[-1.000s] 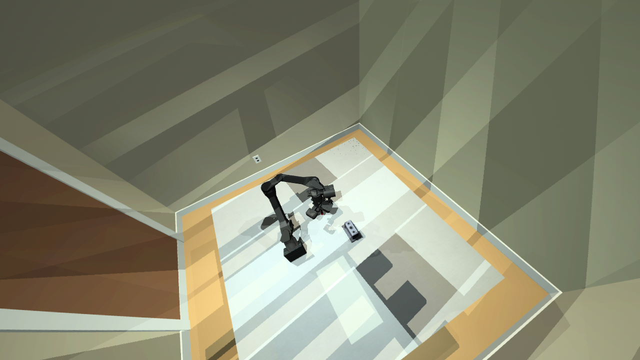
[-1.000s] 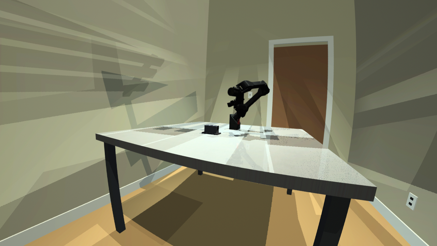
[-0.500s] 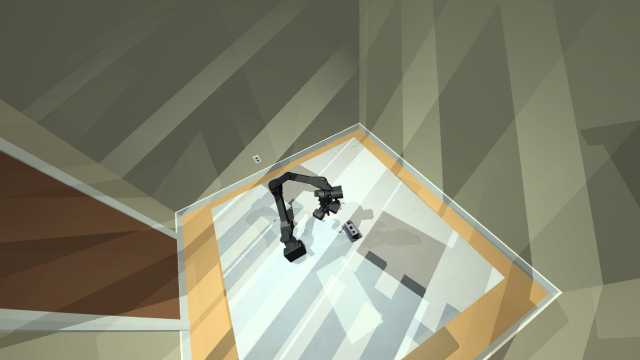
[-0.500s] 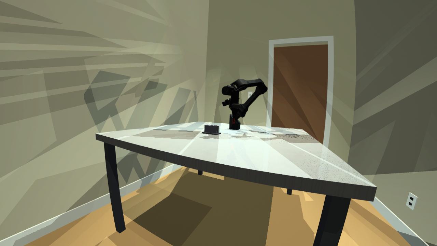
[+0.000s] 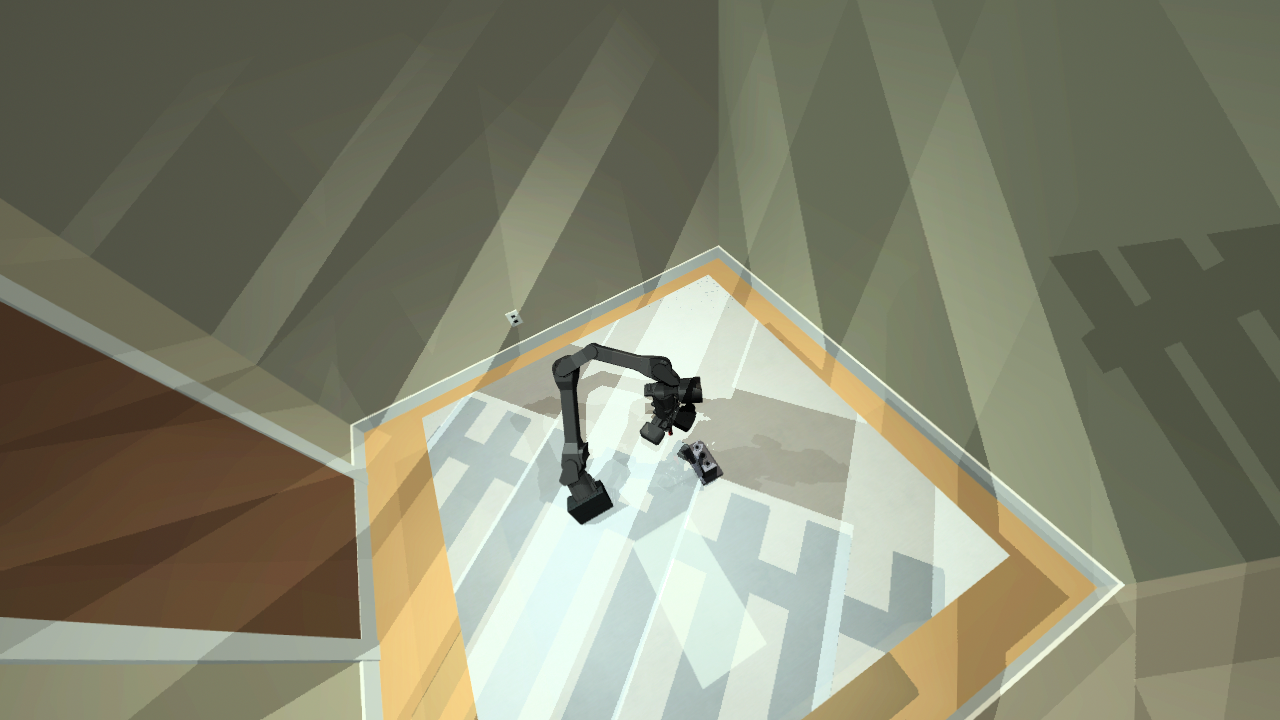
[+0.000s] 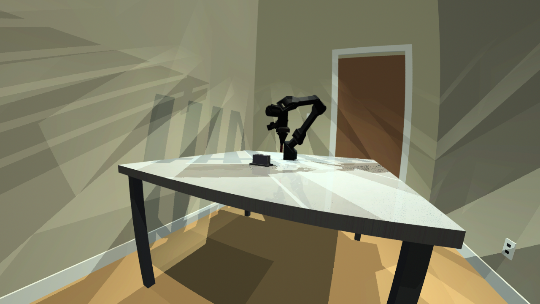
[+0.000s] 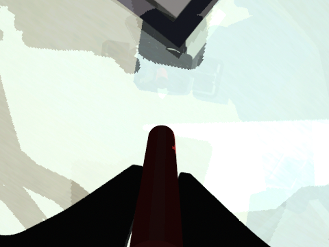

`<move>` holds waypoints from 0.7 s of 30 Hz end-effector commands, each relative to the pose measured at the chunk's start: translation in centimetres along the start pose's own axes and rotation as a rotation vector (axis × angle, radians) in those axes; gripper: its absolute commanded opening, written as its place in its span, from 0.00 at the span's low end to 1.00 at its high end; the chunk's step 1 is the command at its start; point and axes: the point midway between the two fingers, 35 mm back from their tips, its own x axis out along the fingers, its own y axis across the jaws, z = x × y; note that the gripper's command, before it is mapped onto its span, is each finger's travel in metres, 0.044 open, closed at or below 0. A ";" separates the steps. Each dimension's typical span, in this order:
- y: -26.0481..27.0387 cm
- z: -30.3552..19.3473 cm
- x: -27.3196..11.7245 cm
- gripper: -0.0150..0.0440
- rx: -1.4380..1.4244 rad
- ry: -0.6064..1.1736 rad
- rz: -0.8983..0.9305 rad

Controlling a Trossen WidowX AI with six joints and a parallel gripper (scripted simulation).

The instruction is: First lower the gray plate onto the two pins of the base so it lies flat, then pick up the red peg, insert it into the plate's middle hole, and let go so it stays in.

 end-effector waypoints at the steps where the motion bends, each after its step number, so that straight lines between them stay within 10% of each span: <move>1: 0.2 1.4 -0.2 0.25 -0.007 -0.009 0.004; 21: 0.1 7.8 0.0 0.25 -0.007 -0.009 0.009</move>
